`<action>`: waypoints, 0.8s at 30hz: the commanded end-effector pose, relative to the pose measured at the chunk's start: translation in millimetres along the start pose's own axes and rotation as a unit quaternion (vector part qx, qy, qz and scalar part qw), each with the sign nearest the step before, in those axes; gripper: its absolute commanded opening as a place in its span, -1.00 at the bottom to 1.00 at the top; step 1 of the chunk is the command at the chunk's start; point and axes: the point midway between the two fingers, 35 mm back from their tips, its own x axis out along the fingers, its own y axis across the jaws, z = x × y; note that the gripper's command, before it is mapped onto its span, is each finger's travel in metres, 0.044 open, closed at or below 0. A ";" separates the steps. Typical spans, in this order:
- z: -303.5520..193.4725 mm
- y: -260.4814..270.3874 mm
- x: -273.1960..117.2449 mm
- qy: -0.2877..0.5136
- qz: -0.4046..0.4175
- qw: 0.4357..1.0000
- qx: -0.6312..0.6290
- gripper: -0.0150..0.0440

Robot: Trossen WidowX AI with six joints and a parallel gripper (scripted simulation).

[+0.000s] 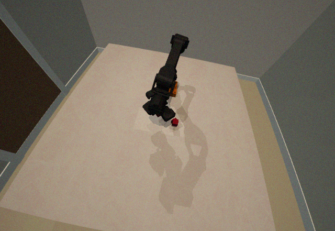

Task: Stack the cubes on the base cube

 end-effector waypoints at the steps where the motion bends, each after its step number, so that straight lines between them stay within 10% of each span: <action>1: -9.2 5.7 0.1 0.000 0.003 0.999 -0.036 -0.14; 24: -70.8 42.0 4.1 0.002 0.006 0.960 -0.279 -0.14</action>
